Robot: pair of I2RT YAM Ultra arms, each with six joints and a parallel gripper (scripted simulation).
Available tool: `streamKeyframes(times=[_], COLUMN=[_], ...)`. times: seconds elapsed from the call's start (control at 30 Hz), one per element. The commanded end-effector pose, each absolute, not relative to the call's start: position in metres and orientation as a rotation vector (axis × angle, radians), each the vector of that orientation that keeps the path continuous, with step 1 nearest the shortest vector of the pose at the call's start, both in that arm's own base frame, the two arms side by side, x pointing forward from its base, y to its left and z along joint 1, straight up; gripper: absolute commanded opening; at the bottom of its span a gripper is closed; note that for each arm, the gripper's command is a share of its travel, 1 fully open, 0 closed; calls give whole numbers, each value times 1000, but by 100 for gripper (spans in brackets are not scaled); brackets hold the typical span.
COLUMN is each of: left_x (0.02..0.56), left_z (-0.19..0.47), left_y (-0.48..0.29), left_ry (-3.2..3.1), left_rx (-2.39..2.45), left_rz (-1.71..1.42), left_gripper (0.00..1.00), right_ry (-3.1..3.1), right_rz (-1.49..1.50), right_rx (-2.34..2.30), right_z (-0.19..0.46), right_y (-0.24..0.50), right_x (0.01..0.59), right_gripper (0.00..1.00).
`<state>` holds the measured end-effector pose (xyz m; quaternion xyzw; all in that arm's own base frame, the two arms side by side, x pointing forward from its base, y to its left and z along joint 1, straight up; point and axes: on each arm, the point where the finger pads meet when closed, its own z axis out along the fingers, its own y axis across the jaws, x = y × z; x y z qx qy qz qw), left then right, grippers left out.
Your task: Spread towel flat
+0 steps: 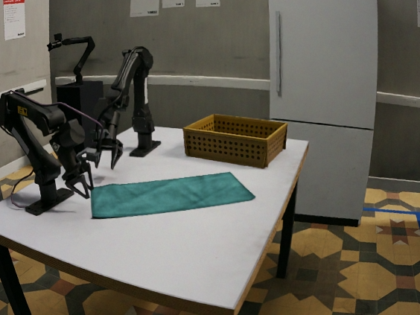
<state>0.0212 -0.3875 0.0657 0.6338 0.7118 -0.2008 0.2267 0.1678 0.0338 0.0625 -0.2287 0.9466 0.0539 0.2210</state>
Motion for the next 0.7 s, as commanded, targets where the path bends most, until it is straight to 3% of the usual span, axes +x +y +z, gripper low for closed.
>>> streamKeyframes(times=[0.0, 0.23, 0.67], left_x=[20, 20, 21], left_z=[98, 154, 146], left_y=[-393, -391, -389], left_ry=[1947, 1947, 1959], left_rx=[1720, 1720, 1739], left_rz=[-589, -589, -562], left_gripper=[64, 64, 64], right_ry=[2578, 2612, 2579], right_rz=[139, 155, 140], right_rx=[-640, -643, -640], right_z=[92, 142, 152], right_y=[34, 35, 35], right_x=[170, 168, 167], right_gripper=[64, 64, 64])
